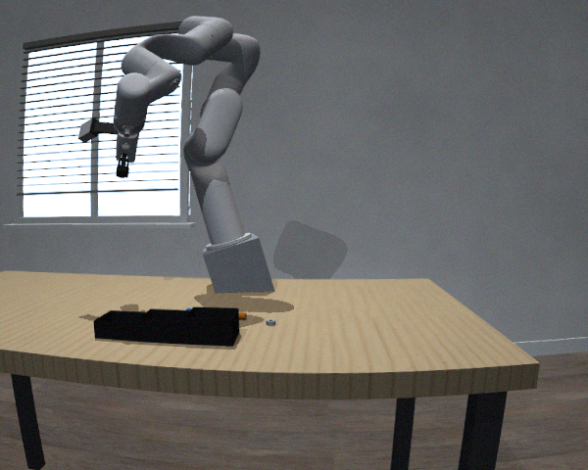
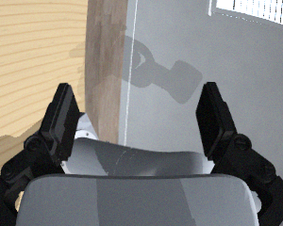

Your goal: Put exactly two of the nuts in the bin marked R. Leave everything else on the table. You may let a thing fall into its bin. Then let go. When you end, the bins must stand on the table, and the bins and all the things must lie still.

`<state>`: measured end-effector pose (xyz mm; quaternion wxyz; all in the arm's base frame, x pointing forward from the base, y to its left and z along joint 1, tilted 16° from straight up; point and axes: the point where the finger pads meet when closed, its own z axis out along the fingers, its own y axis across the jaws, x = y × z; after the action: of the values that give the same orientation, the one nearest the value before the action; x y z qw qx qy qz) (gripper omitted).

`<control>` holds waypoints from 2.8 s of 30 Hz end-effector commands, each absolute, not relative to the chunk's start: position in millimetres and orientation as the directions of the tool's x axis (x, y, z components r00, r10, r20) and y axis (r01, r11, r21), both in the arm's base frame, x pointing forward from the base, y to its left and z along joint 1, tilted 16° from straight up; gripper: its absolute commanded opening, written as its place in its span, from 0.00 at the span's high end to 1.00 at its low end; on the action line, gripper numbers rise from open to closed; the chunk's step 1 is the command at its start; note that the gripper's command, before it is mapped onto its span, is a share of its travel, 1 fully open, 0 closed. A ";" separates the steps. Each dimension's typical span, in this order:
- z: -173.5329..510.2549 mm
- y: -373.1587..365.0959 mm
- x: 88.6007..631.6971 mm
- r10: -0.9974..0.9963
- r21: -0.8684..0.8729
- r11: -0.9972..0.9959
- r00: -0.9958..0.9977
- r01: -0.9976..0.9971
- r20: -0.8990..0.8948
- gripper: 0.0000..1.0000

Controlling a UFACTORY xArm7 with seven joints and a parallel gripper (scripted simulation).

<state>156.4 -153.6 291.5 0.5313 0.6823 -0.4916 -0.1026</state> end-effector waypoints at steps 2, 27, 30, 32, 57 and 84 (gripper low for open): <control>292.2 -153.5 157.1 -0.779 0.824 0.048 0.495 -0.564 0.384 0.00; 212.0 -174.9 165.9 -0.779 0.825 0.048 0.495 -0.564 0.384 0.93; 188.0 -181.3 168.6 -0.779 0.825 0.048 0.495 -0.564 0.384 0.93; 172.0 -185.6 170.3 -0.779 0.825 0.048 0.495 -0.563 0.384 0.93; 142.5 -120.0 247.9 -0.639 0.707 -0.459 0.753 -0.538 0.159 0.93; 123.0 -27.7 317.7 -0.299 0.497 -0.822 0.953 -0.279 0.042 0.93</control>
<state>313.2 -32.7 123.7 0.2651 0.9505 -0.1604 -0.0224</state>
